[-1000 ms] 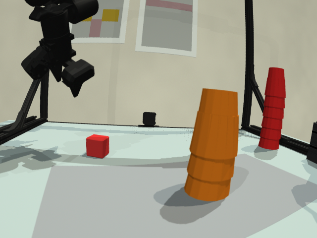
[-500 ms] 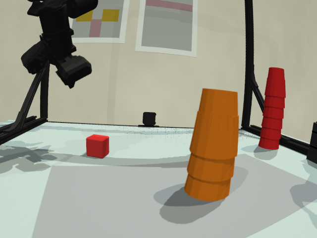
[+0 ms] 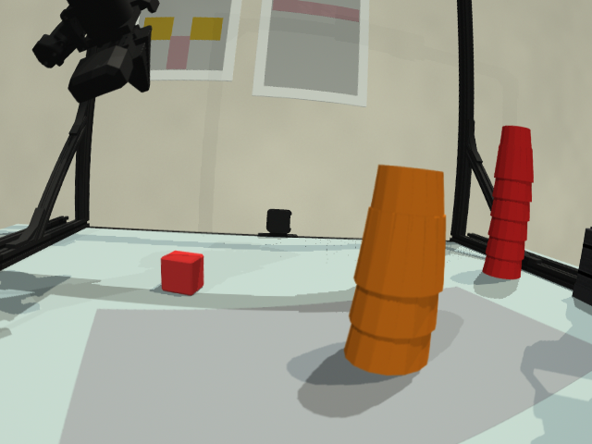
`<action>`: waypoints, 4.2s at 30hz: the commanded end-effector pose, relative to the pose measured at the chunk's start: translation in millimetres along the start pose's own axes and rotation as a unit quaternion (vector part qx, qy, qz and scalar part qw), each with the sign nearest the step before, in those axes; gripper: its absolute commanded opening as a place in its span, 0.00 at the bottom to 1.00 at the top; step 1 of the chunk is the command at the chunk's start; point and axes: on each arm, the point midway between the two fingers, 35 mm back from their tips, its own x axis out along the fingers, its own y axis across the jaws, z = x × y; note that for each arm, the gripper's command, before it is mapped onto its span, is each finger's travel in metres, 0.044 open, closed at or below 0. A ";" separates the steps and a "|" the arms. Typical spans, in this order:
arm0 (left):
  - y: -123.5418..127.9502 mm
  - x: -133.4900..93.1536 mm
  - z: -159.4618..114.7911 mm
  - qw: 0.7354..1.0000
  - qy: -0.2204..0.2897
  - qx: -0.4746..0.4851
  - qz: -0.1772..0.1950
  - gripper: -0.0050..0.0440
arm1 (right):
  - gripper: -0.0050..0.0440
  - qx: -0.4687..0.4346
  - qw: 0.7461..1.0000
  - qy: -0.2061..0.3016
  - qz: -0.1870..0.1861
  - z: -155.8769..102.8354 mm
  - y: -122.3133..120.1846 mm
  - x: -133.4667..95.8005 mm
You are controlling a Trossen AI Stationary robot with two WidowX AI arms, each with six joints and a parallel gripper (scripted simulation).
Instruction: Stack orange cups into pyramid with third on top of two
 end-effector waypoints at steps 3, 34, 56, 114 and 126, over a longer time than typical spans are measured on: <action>-23.1 3.8 37.1 1.000 -0.024 -0.004 0.015 1.00 | 0.10 0.156 0.985 0.059 -0.044 -16.2 -16.8 -40.2; -189.2 1.1 165.8 0.984 -0.175 -0.007 0.010 1.00 | 0.10 0.750 0.550 0.058 -0.362 -22.2 -33.5 -224.5; -216.5 13.1 176.6 0.981 -0.194 -0.008 -0.003 1.00 | 0.10 0.787 0.469 0.025 -0.400 -15.9 -30.4 -247.0; -216.8 44.8 178.2 0.981 -0.194 -0.008 -0.003 0.52 | 0.10 0.787 0.469 0.025 -0.400 -15.9 -30.4 -247.0; -216.7 36.8 177.8 0.981 -0.194 -0.008 -0.003 0.10 | 0.10 0.787 0.469 0.025 -0.400 -15.9 -30.4 -247.0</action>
